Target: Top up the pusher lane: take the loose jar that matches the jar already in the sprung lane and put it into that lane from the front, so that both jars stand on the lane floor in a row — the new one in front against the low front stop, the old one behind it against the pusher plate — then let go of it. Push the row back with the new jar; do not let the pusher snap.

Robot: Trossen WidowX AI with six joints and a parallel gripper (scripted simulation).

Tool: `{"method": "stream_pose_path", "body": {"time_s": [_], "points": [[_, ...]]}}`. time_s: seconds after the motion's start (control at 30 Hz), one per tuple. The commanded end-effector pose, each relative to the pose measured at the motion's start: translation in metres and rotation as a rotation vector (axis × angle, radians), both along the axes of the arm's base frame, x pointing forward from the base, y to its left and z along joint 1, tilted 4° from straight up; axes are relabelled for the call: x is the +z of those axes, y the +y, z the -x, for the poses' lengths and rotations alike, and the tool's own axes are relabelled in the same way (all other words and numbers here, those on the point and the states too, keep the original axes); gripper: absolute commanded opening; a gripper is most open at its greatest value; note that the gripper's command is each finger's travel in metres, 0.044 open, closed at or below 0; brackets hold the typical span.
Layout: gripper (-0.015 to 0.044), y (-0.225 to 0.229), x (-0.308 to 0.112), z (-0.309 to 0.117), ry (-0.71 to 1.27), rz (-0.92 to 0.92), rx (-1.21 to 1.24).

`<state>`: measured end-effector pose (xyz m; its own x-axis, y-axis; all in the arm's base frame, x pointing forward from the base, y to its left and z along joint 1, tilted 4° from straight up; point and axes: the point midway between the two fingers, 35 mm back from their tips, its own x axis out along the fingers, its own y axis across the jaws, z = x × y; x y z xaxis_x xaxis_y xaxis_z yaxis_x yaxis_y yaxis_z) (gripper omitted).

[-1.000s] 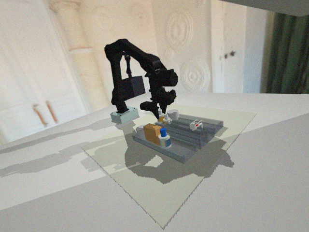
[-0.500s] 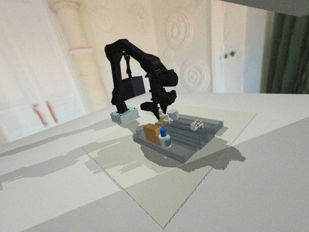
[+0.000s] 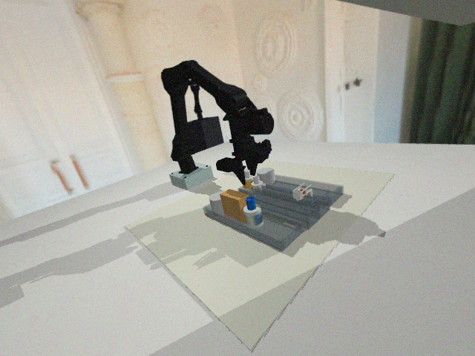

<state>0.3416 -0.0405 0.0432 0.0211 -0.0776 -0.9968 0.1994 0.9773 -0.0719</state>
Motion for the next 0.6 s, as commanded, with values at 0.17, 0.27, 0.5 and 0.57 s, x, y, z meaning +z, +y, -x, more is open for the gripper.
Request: {"method": "stream_pose_path", "body": {"time_s": [0.17, 0.27, 0.5, 0.57], "points": [[0.0, -0.001, -0.0019, -0.0047, -0.02, 0.002, 0.005], [0.0, -0.001, -0.0028, -0.0046, -0.02, 0.002, 0.005], [0.0, -0.0011, -0.005, -0.0043, -0.02, 0.002, 0.005], [0.0, -0.0012, -0.0056, -0.0042, -0.02, 0.002, 0.005]]}}
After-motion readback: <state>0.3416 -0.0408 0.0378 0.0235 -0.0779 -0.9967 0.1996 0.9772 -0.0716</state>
